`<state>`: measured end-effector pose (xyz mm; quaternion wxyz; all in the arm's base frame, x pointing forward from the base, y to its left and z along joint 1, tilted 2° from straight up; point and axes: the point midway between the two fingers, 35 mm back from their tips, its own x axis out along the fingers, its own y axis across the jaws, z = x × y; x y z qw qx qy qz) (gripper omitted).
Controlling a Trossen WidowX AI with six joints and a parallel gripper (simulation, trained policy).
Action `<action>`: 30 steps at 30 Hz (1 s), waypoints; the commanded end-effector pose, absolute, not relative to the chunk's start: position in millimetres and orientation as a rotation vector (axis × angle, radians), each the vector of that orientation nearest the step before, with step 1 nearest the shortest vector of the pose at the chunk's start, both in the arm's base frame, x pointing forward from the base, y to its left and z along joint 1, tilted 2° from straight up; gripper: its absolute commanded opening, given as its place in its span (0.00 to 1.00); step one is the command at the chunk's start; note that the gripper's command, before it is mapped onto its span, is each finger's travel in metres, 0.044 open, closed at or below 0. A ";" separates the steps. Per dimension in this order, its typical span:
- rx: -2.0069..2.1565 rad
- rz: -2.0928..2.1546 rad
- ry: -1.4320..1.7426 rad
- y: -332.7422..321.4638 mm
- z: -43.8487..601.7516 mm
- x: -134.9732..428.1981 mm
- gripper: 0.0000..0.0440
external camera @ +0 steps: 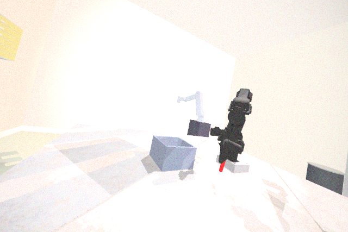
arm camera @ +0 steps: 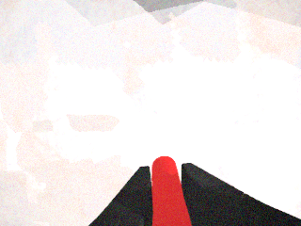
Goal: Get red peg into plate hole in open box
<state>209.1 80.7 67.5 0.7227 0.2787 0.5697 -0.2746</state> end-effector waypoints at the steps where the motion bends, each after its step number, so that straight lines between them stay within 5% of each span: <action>1: 0.603 -0.598 1.223 75.9 82.4 218.3 0.00; 30: 0.643 -0.754 1.069 -21.8 140.7 284.9 0.00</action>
